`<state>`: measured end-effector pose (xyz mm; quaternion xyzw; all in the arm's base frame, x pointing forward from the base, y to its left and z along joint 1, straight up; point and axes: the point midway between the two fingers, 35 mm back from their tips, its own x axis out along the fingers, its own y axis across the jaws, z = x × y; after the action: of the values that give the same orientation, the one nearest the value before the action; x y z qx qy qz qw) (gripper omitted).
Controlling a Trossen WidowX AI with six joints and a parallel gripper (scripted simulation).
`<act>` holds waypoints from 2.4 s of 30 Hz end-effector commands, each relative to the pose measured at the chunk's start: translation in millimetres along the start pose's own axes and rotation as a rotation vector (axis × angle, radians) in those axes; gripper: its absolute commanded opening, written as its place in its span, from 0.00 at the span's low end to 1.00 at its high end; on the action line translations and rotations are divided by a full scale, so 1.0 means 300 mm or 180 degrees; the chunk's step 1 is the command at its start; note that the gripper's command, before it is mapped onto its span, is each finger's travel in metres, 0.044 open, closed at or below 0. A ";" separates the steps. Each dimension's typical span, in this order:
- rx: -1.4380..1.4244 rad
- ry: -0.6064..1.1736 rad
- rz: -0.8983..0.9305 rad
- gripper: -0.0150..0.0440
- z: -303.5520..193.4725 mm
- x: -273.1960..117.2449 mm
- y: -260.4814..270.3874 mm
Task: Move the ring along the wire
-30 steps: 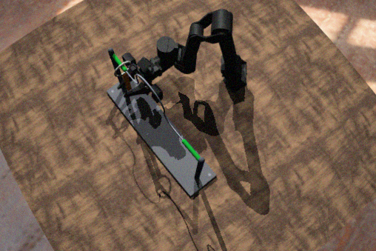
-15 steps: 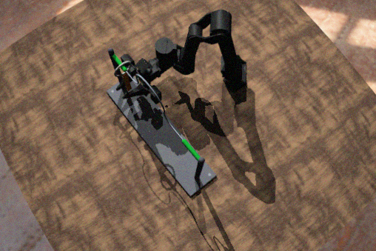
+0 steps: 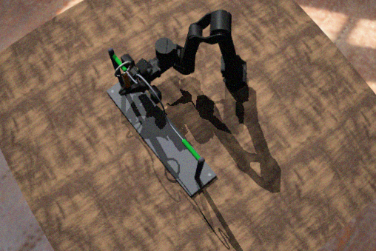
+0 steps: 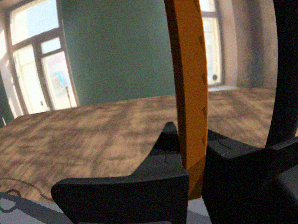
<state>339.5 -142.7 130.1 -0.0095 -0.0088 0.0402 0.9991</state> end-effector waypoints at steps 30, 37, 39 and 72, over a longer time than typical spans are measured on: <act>0.0017 -0.0001 -0.0008 0.00 0.060 0.001 0.002; 0.0017 -0.0001 -0.0008 0.00 0.060 0.001 0.002; 0.0017 0.0000 -0.0008 0.00 0.060 0.001 0.004; 0.0145 0.0003 0.0008 0.00 0.062 0.002 0.130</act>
<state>338.0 -108.0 148.6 0.0056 -0.0086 0.0427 0.9990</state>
